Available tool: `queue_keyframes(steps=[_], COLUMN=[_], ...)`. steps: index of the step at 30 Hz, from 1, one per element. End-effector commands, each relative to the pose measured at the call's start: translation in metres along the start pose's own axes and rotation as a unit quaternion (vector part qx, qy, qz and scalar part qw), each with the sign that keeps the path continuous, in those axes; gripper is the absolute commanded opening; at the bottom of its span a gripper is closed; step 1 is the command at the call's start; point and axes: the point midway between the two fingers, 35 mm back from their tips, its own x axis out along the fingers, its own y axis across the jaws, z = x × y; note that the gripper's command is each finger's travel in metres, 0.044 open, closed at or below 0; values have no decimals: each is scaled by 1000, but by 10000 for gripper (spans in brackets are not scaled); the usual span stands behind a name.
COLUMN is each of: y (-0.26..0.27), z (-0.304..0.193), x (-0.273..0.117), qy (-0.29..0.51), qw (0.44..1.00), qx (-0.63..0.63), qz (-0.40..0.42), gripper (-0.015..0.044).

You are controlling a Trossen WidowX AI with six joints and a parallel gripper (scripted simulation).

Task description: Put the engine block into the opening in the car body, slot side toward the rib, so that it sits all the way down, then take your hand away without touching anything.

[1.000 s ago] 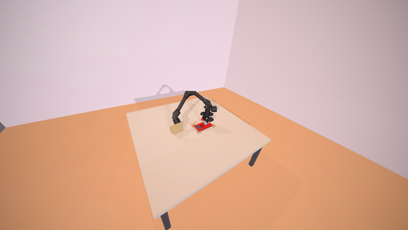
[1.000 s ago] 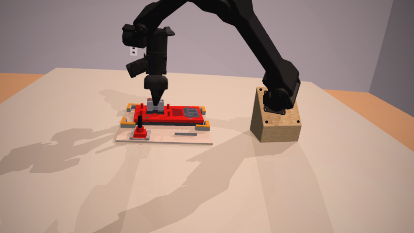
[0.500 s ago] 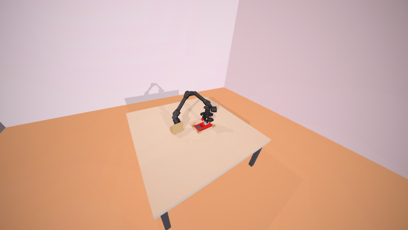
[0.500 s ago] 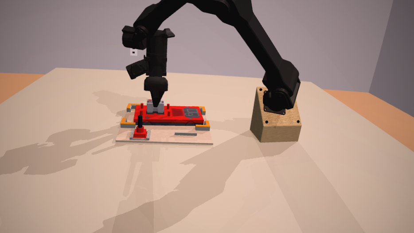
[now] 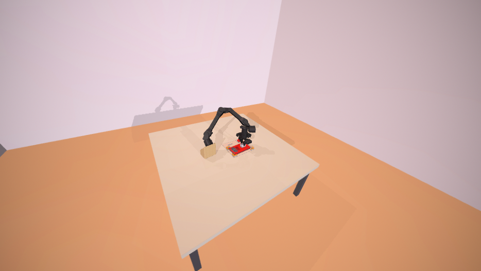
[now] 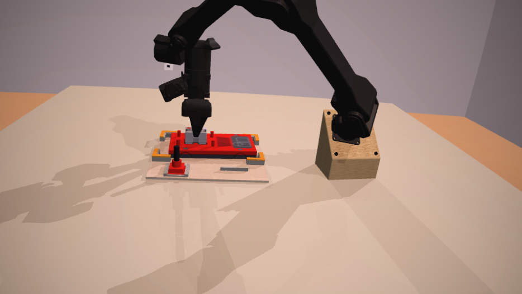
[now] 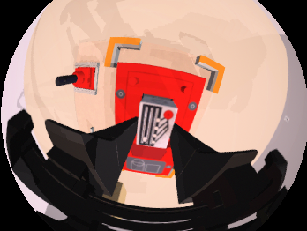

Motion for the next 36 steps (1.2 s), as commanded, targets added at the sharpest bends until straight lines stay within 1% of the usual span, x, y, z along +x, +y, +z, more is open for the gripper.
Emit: queue_keyframes(steps=[1,13,23,24,31,34,36], y=[0,0,0,0,0,1,1], z=[0,0,0,0,0,0,0], x=[1,5,4,4,4,-10,-12], qy=[-2,-2,0,0,0,-2,-2], qw=[1000,1000,1000,1000,1000,1000,1000], qx=[3,3,0,0,0,3,3], qz=[2,2,0,0,0,2,2], gripper=[160,160,422,440,440,440,440])
